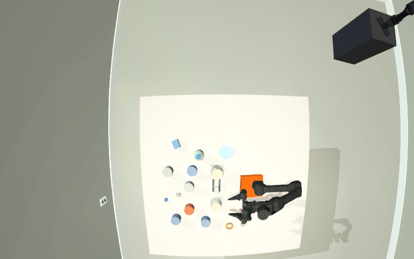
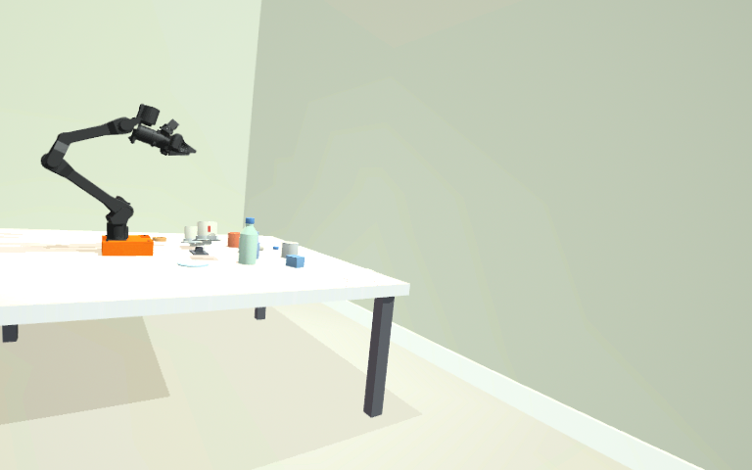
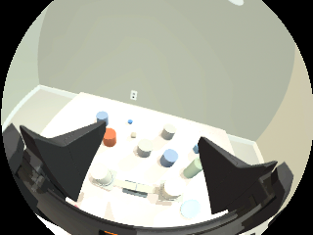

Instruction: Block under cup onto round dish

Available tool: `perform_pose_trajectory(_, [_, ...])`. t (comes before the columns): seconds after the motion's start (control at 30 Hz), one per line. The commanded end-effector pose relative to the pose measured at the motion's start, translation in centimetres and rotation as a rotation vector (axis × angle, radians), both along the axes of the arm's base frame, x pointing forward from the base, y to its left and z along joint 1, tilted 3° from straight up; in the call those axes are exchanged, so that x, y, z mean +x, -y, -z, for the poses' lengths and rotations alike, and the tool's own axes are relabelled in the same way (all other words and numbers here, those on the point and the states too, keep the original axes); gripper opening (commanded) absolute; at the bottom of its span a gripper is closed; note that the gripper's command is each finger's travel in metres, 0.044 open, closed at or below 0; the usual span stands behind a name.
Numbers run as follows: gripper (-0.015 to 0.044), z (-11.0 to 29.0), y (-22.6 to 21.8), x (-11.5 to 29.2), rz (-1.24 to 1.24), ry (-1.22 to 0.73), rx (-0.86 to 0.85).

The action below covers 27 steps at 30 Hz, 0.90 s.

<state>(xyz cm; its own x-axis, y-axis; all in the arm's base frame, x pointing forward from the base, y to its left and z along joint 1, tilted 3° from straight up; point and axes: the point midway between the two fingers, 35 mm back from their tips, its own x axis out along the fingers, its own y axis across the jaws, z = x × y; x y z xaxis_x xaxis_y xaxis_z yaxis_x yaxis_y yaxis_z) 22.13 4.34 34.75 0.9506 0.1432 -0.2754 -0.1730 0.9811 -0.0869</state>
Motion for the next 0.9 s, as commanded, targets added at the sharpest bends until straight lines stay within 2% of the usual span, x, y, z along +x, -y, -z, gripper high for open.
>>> perform_pose_trajectory(0.0, [0.044, 3.0, 0.1, -0.5, 0.017, -0.109, 0.01])
perform_pose_trajectory(0.43, [0.044, 13.7, 1.2, -4.2, 0.109, -0.517, -0.005])
perform_pose_trajectory(0.6, [0.044, 14.1, 1.2, -4.3, 0.103, -0.544, -0.023])
perform_pose_trajectory(0.87, [0.044, 14.3, -0.6, -2.5, -0.043, -0.63, -0.203])
